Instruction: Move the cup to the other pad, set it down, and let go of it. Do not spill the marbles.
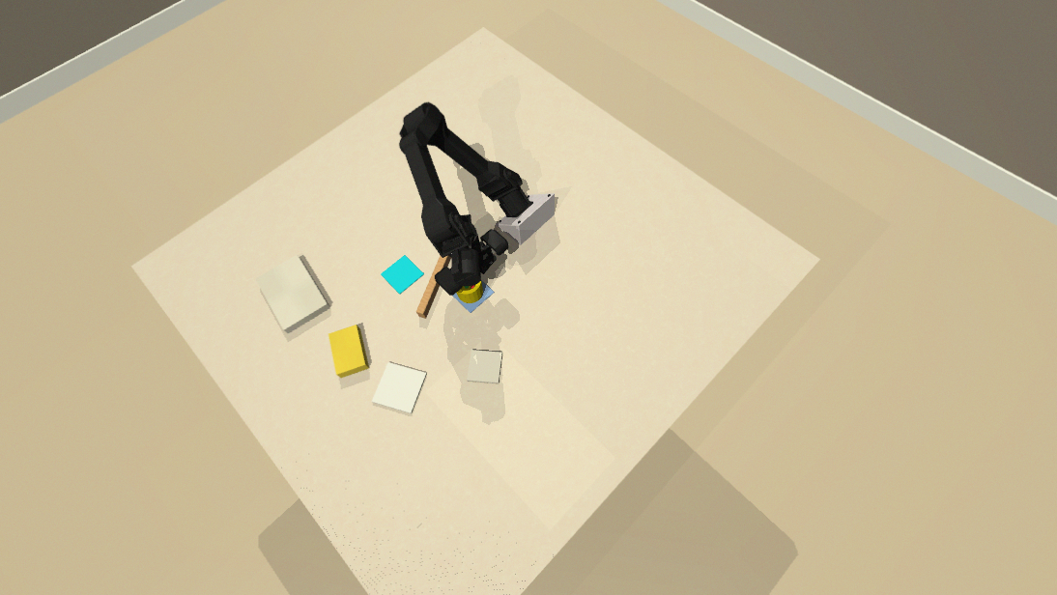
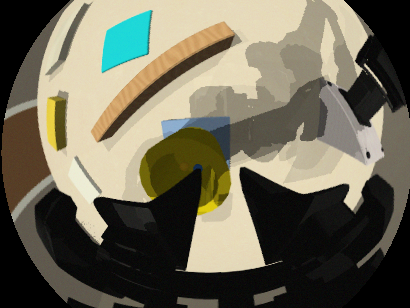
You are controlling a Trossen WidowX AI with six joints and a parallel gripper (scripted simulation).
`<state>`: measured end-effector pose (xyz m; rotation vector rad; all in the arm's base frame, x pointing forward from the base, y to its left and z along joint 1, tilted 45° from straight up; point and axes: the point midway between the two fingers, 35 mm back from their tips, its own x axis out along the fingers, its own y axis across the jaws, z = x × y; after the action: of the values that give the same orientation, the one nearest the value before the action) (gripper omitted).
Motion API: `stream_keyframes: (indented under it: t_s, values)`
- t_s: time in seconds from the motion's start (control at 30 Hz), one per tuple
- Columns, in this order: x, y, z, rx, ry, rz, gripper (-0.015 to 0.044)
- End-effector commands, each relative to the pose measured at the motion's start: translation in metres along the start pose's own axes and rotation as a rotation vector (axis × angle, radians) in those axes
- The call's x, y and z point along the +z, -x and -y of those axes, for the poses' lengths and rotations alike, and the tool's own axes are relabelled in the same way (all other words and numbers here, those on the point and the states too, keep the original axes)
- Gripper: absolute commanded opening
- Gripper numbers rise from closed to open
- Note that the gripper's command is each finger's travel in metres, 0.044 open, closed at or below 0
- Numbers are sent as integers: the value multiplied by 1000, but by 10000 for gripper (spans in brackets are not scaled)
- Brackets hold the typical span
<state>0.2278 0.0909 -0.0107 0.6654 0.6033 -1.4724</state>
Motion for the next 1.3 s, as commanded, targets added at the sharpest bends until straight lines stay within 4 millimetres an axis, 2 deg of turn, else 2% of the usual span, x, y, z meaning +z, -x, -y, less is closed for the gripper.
stream_keyframes:
  t_s: [0.0, 0.3, 1.1, 1.27]
  values:
    - [1, -6, 0, 3, 5, 5, 167]
    - [2, -17, 1, 3, 4, 6, 167]
    - [1, -15, 1, -1, 0, 2, 0]
    - [1, -7, 1, -1, 1, 2, 0]
